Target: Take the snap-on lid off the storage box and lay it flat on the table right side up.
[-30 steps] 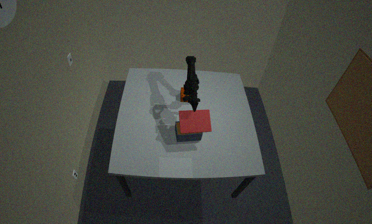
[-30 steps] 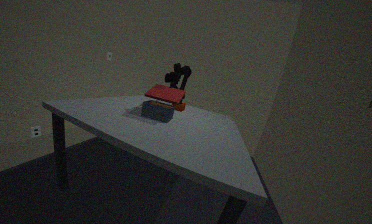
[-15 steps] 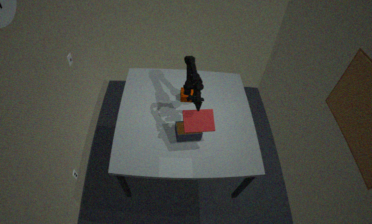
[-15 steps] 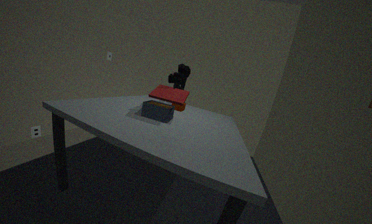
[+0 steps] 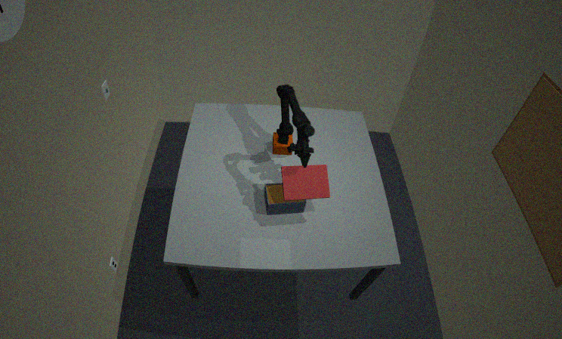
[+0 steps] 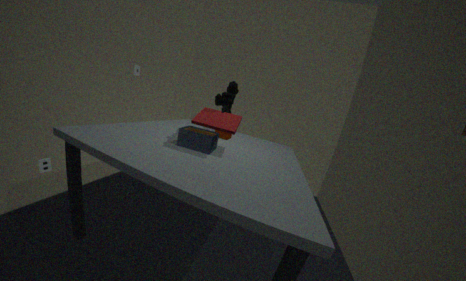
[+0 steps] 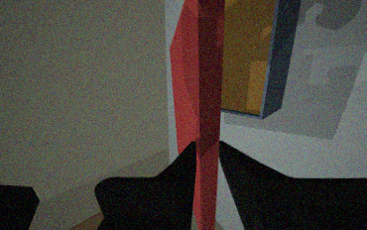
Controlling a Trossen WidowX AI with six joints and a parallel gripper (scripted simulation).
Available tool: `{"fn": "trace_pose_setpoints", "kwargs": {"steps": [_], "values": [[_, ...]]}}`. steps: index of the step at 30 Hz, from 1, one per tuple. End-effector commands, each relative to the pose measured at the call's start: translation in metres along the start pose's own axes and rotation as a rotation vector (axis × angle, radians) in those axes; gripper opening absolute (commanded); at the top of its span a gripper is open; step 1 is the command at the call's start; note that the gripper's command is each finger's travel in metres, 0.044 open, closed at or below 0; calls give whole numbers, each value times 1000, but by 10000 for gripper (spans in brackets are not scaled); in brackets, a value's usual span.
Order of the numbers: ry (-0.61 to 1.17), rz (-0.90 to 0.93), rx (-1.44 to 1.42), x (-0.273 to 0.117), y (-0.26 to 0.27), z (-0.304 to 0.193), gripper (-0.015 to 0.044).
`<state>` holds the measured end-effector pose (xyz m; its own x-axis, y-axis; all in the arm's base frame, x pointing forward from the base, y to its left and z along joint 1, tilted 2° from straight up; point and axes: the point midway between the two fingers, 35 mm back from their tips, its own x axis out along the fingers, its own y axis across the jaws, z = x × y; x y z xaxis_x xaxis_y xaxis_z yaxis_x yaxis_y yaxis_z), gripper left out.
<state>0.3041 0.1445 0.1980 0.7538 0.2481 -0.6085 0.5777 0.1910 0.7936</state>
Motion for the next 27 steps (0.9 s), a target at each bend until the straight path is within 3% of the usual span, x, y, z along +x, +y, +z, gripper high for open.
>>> {"fn": "trace_pose_setpoints", "kwargs": {"steps": [1, 27], "values": [[-4, 13, 8, -2, 4, -9, 0], [-1, 12, 13, -4, 2, -61, 0]]}}
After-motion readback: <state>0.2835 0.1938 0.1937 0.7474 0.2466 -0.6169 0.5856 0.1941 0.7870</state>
